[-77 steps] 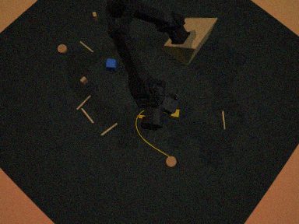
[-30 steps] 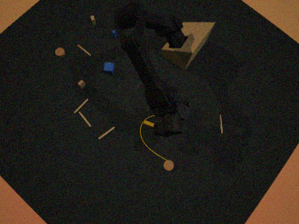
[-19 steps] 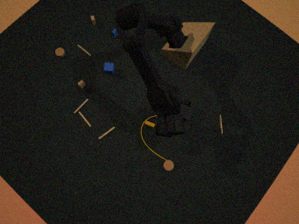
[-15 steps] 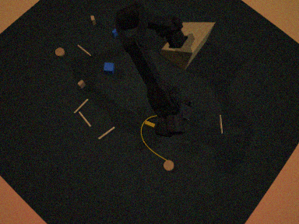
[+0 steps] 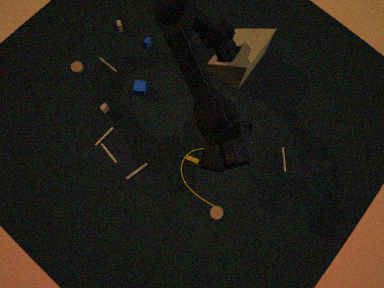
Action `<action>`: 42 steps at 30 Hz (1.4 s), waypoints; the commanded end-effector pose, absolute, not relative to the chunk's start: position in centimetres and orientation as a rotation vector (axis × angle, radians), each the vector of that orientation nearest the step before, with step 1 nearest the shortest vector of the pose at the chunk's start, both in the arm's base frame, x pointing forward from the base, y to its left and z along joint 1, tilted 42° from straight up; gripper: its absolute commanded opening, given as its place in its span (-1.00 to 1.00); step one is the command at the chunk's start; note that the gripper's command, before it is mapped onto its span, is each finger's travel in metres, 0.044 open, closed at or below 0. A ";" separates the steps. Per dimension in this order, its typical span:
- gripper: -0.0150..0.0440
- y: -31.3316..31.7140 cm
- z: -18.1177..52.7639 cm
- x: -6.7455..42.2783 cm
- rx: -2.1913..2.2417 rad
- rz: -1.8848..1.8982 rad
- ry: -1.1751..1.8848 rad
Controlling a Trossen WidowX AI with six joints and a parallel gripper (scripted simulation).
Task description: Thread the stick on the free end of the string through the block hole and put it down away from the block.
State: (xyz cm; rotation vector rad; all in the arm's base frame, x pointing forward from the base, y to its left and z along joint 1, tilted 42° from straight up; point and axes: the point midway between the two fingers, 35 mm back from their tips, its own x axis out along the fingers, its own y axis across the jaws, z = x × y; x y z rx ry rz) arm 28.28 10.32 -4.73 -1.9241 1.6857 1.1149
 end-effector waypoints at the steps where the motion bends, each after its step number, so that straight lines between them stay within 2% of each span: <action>1: -0.07 10.7 -5.0 28.1 -1.805 0.921 1.721; 9: -0.07 11.7 -5.8 27.6 -1.274 0.199 1.740; 17: -0.07 12.7 -6.7 27.1 -0.698 -0.428 1.584; 42: -0.07 14.4 -8.2 25.9 0.374 -1.313 0.947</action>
